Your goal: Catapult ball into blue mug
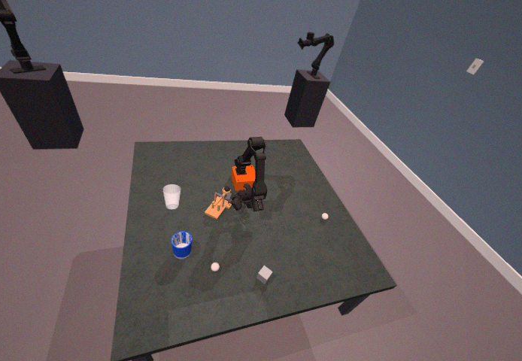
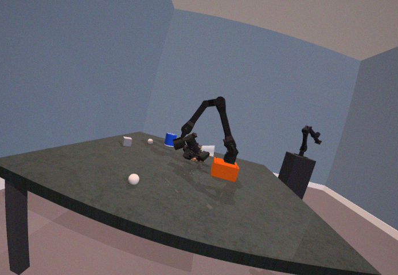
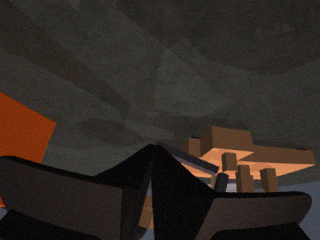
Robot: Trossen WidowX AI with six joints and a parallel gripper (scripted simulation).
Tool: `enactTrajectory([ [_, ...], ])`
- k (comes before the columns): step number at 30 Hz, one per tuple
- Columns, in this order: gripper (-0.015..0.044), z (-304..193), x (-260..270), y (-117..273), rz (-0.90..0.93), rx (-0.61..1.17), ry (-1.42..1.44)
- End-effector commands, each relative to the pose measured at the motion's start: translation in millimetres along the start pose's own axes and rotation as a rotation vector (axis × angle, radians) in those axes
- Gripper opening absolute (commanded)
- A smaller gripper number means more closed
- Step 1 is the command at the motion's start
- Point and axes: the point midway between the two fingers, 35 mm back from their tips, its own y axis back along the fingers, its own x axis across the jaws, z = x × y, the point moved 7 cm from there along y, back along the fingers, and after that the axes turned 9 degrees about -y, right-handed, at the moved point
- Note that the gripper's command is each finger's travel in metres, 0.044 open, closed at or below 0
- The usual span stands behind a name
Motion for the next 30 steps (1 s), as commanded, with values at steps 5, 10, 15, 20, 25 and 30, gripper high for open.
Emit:
enactTrajectory([
  [5, 0.0000, 2, -3, 15, 0.002, 0.008, 0.009],
  [10, 0.0000, -24, -8, 100, 0.000, -0.003, 0.002],
  [15, 0.0000, -38, -6, 125, 0.000, -0.004, 0.000],
  [20, 0.0105, -29, -18, 111, 0.014, -0.047, -0.064],
  [25, 0.0236, -31, -37, 111, 0.063, -0.117, -0.199],
  [30, 0.0368, -33, -59, 114, 0.108, -0.195, -0.342],
])
